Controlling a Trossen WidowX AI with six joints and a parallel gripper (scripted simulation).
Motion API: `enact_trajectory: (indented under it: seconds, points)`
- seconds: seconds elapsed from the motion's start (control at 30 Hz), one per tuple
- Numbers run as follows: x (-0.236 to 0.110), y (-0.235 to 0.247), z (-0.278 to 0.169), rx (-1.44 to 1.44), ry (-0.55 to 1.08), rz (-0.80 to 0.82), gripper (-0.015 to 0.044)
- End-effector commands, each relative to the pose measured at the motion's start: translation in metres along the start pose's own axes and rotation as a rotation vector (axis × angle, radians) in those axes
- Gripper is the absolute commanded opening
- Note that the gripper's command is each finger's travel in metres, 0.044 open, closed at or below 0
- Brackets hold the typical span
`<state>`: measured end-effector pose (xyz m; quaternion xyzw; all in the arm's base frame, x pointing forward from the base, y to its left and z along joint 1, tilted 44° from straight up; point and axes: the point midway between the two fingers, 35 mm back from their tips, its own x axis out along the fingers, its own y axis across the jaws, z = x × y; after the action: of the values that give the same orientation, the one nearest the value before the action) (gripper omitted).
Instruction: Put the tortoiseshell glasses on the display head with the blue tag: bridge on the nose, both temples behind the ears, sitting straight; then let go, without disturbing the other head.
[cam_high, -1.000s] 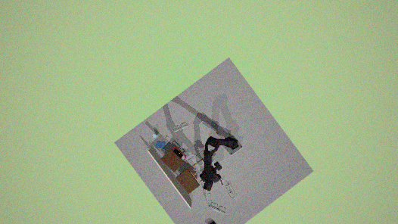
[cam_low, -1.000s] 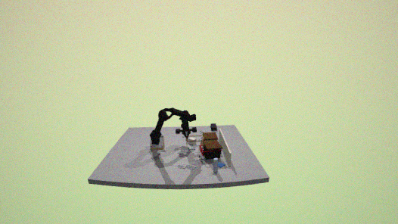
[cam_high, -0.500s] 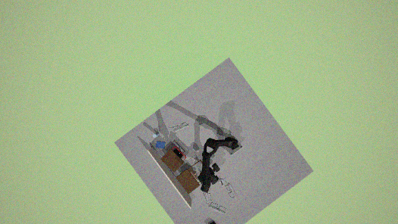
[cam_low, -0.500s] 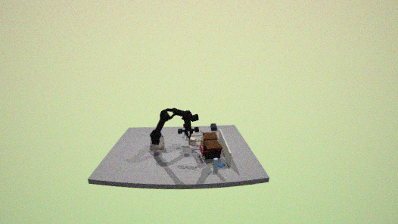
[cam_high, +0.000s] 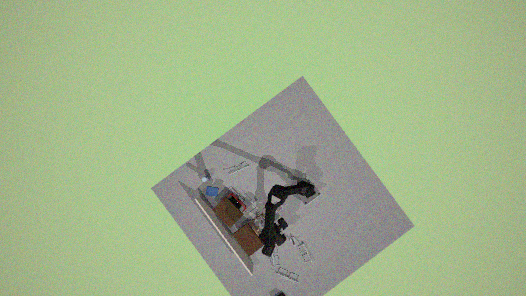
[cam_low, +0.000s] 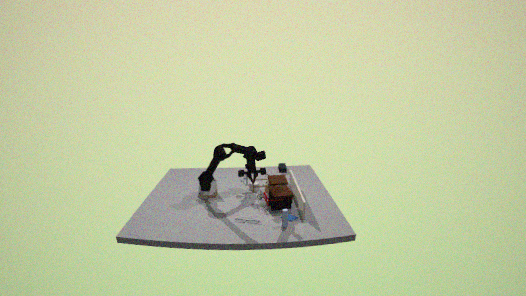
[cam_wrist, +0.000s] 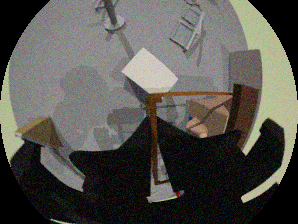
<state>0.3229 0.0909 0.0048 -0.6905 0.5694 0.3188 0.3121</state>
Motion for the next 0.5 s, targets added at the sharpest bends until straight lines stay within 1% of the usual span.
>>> enact_trajectory:
  seconds: [0.0, 0.47]
  points:
    - [0.0, -0.007, 0.0, -0.004, 0.002, -0.004, 0.0]
    - [0.001, -0.026, 0.0, -0.004, 0.002, -0.005, 0.0]
